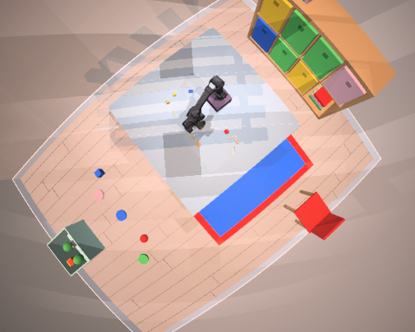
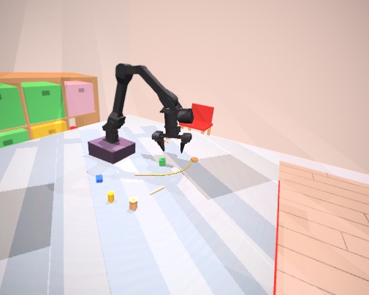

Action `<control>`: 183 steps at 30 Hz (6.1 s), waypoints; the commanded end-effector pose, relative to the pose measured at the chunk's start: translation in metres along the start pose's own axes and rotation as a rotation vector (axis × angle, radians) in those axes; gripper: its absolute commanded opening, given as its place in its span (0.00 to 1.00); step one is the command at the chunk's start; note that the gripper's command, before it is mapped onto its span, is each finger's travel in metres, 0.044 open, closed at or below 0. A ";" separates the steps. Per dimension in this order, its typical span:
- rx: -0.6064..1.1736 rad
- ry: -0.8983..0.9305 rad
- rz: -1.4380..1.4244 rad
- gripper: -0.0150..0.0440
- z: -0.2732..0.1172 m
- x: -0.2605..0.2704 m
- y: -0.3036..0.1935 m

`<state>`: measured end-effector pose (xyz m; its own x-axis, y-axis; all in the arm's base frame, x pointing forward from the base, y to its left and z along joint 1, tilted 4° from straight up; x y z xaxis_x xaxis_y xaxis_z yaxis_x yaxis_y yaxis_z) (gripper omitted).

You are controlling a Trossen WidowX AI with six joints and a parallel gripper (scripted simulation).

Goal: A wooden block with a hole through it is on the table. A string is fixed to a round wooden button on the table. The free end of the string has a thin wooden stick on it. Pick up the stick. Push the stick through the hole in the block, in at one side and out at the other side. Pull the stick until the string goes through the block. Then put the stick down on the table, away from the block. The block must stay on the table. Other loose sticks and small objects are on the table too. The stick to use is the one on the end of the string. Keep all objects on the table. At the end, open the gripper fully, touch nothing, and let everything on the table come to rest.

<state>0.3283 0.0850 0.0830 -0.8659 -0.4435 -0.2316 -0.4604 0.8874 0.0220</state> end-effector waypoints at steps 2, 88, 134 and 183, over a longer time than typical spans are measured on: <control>0.036 0.136 0.026 1.00 0.009 0.046 0.004; 0.195 -0.008 2.716 0.67 0.013 0.043 -0.004; 0.188 -0.003 2.712 0.25 0.049 0.050 -0.005; 0.188 -0.466 2.654 0.25 0.042 0.053 0.019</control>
<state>0.2824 0.0824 0.0280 0.6248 0.7807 0.0115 0.7374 -0.5949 0.3198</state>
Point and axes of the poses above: the point midway between the two fingers, 35 mm back from their tips, its own z axis out along the fingers, its own x axis across the jaws, y = z × x, the point moved 1 cm from there along -z, back along the fingers, and after that the axes turned 12 degrees about -z, right-handed, at the moved point
